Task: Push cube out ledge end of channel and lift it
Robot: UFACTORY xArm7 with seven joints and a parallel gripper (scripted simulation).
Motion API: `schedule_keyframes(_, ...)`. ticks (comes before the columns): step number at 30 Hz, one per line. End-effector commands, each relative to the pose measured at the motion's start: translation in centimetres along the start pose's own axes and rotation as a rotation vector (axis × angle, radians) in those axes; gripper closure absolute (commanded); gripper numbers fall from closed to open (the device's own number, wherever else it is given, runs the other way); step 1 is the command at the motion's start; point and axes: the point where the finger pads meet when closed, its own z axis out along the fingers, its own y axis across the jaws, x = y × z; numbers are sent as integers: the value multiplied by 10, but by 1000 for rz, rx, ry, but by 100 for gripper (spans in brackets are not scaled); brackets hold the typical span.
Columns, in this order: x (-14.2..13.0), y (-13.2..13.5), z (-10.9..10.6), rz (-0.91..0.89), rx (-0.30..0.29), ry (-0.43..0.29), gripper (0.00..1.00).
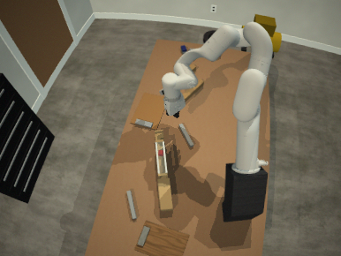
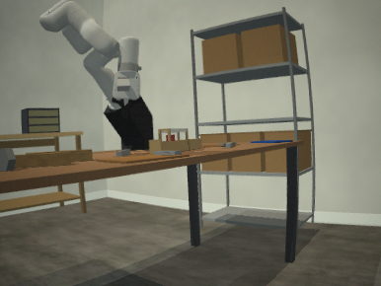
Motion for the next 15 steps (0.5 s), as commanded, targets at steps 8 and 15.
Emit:
schedule_keyframes(8, -13, 5, 5, 53, 13, 23, 100)
schedule_keyframes(15, -23, 8, 9, 88, 23, 31, 100)
